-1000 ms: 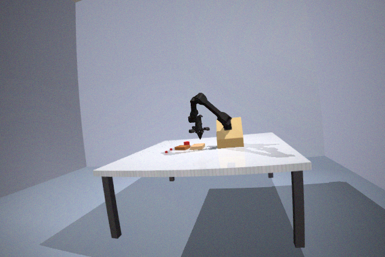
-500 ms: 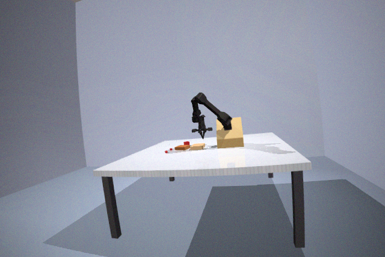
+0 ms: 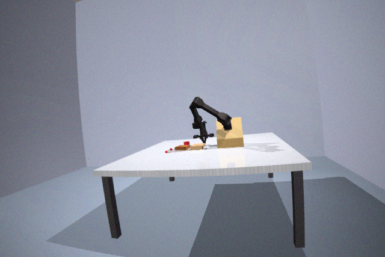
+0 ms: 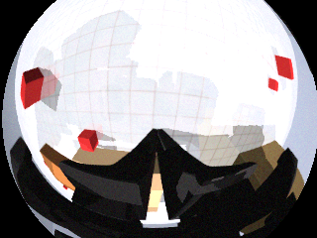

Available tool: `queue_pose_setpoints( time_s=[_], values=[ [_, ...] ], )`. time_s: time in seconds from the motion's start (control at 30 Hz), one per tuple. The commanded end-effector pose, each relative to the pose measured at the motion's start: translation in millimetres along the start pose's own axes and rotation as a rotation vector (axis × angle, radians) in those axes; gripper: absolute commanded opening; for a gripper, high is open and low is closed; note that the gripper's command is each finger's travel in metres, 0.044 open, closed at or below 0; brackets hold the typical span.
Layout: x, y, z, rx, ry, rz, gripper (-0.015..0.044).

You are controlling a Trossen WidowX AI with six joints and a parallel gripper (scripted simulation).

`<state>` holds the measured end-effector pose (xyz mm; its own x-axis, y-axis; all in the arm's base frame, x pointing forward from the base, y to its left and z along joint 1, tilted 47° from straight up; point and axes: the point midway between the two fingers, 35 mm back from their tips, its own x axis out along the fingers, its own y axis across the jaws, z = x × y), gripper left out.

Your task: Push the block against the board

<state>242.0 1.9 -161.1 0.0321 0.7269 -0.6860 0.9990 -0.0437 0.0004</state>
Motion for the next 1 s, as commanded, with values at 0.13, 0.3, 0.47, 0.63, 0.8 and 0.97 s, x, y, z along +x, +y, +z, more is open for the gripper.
queue_pose_setpoints(
  time_s=[0.13,0.3,0.47,0.63,0.8,0.97],
  values=[
    [-2,4,-9,0.001,-0.001,0.016,0.0],
    [-2,5,-16,0.001,-0.002,0.016,0.0],
    [-2,6,-23,0.002,-0.002,0.016,0.0],
    [-2,6,-31,0.002,-0.003,0.016,0.0],
    [-2,7,-38,0.002,-0.003,0.016,0.0],
    [-2,8,-45,0.003,-0.004,0.016,0.0]
  ],
)
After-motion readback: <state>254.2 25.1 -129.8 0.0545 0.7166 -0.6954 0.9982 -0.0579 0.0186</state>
